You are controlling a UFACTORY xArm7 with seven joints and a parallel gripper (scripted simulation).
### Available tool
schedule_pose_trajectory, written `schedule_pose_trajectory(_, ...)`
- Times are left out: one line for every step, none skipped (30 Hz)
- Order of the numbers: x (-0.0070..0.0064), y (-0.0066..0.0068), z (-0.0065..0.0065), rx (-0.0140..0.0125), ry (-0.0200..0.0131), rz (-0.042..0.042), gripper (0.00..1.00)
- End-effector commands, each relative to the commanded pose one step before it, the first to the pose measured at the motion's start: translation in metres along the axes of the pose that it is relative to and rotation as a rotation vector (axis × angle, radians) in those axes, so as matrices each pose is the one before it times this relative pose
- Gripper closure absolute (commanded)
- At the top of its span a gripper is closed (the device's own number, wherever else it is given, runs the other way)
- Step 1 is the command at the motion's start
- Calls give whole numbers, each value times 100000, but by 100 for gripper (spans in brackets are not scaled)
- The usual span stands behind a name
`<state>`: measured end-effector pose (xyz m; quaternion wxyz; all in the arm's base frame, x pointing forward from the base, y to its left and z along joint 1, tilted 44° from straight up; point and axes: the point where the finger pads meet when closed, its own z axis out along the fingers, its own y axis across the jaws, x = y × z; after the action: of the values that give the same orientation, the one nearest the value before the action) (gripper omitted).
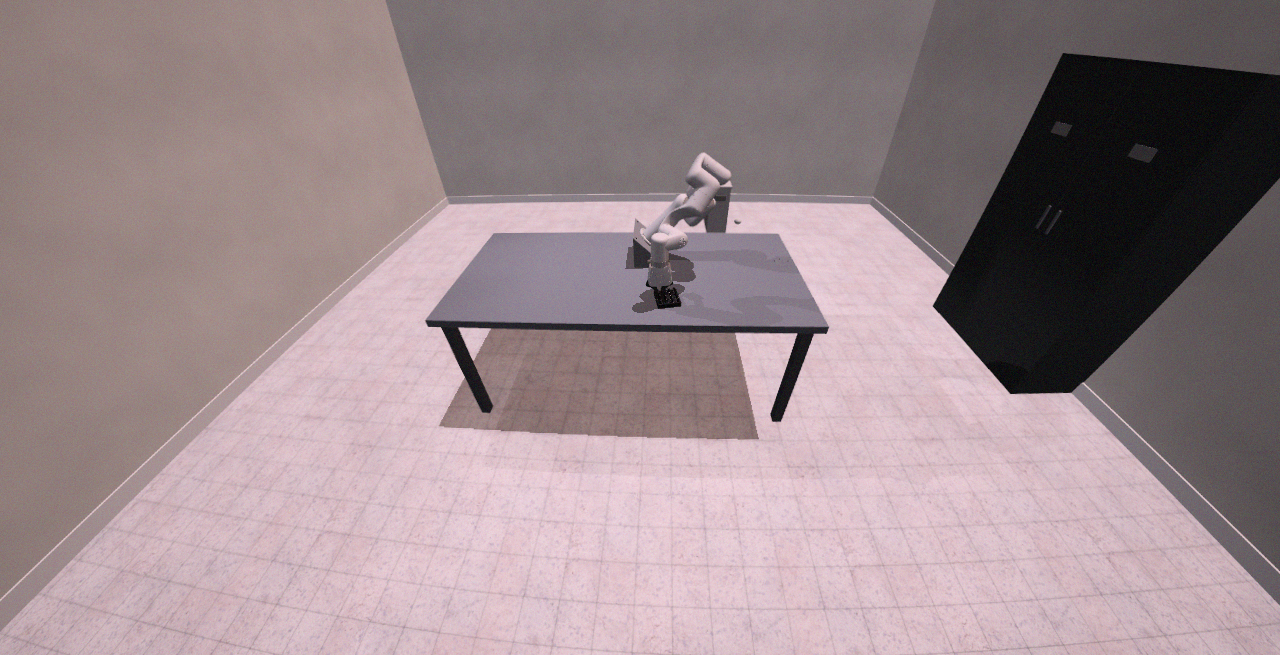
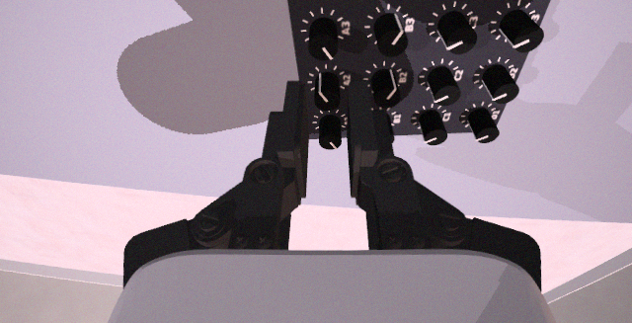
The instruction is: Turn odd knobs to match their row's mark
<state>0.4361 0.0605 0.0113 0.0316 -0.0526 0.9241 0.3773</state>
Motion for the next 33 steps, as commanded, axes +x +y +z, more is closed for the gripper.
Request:
schedule_pose_trajectory(-118,-114,-173,250,-384,60,81)
schedule_pose_trajectory(0,0,0,0,0,0,81)
schedule_pose_trajectory(0,0,0,0,0,0,81)
schedule_pose_trajectory(0,0,0,0,0,0,81)
schedule_pose_trajectory(0,0,0,0,0,0,81)
schedule_pose_trajectory(0,0,0,0,0,0,81)
schedule_pose_trajectory(0,0,0,0,0,0,81)
schedule_pose_trajectory(0,0,0,0,0,0,81)
schedule_pose_trajectory(0,0,0,0,0,0,81)
schedule_pose_trajectory(0,0,0,0,0,0,81)
schedule_pose_trajectory(0,0,0,0,0,0,81)
schedule_pose_trajectory(0,0,0,0,0,0,81)
schedule_pose_trajectory(0,0,0,0,0,0,81)
schedule_pose_trajectory(0,0,0,0,0,0,81)
schedule_pose_trajectory(0,0,0,0,0,0,81)
schedule_pose_trajectory(0,0,0,0,0,0,81)
schedule_pose_trajectory(0,0,0,0,0,0,81)
schedule_pose_trajectory(0,0,0,0,0,0,81)
schedule_pose_trajectory(0,0,0,0,0,0,81)
schedule_pose_trajectory(0,0,0,0,0,0,81)
schedule_pose_trajectory(0,0,0,0,0,0,81)
schedule_pose_trajectory(0,0,0,0,0,0,81)
schedule_pose_trajectory(0,0,3,0,0,0,81)
schedule_pose_trajectory(0,0,7,0,0,0,81)
schedule_pose_trajectory(0,0,13,0,0,0,81)
schedule_pose_trajectory(0,0,20,0,0,0,81)
schedule_pose_trajectory(0,0,27,0,0,0,81)
schedule_pose_trajectory(0,0,35,0,0,0,81)
schedule_pose_trajectory(0,0,42,0,0,0,81)
schedule_pose_trajectory(0,0,49,0,0,0,81)
schedule_pose_trajectory(0,0,56,0,0,0,81)
schedule_pose_trajectory(0,0,62,0,0,0,81)
schedule_pose_trajectory(0,0,0,0,0,0,81)
